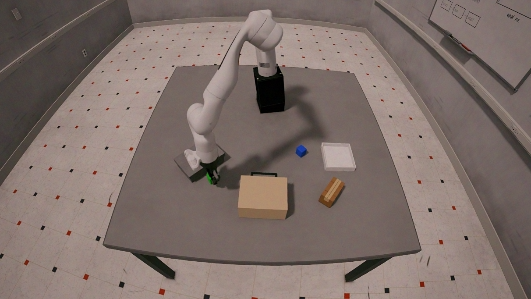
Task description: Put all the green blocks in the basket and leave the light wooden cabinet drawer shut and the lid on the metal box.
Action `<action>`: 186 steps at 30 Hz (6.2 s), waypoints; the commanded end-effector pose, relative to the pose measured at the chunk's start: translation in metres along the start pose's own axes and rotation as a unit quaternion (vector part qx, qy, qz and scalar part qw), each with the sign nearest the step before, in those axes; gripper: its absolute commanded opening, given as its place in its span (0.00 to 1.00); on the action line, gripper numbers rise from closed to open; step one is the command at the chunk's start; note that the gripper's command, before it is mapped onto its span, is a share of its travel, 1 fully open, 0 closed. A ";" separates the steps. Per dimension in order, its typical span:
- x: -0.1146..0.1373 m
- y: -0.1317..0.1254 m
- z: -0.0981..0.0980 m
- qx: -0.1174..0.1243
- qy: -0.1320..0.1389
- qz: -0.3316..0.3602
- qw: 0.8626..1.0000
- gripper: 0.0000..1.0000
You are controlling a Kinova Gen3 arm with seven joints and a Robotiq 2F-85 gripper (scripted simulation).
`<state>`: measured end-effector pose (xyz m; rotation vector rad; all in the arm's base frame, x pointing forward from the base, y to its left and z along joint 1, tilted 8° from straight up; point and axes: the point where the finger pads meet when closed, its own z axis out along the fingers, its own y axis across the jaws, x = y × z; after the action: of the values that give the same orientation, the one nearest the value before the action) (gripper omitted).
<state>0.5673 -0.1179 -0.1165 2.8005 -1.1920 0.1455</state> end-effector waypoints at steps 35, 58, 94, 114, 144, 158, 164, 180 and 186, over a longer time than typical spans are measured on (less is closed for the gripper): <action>0.000 0.000 -0.128 0.001 0.001 0.000 1.000 0.10; -0.006 -0.007 -0.128 0.000 0.000 -0.023 1.000 0.10; -0.129 -0.112 -0.124 0.001 -0.013 -0.440 0.898 0.10; -0.274 -0.180 -0.124 0.004 -0.014 -0.777 0.629 0.10; -0.479 -0.208 -0.127 0.003 -0.004 -0.994 0.110 0.10; -0.536 -0.203 -0.127 0.000 -0.001 -0.999 -0.048 0.10; -0.548 -0.201 -0.127 0.000 0.000 -0.997 -0.081 0.10; -0.558 -0.199 -0.127 -0.001 0.001 -0.994 -0.111 0.10; -0.558 -0.199 -0.127 -0.001 0.001 -0.994 -0.111 0.10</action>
<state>0.3189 0.4323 -0.0706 -0.9259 -3.0870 0.1715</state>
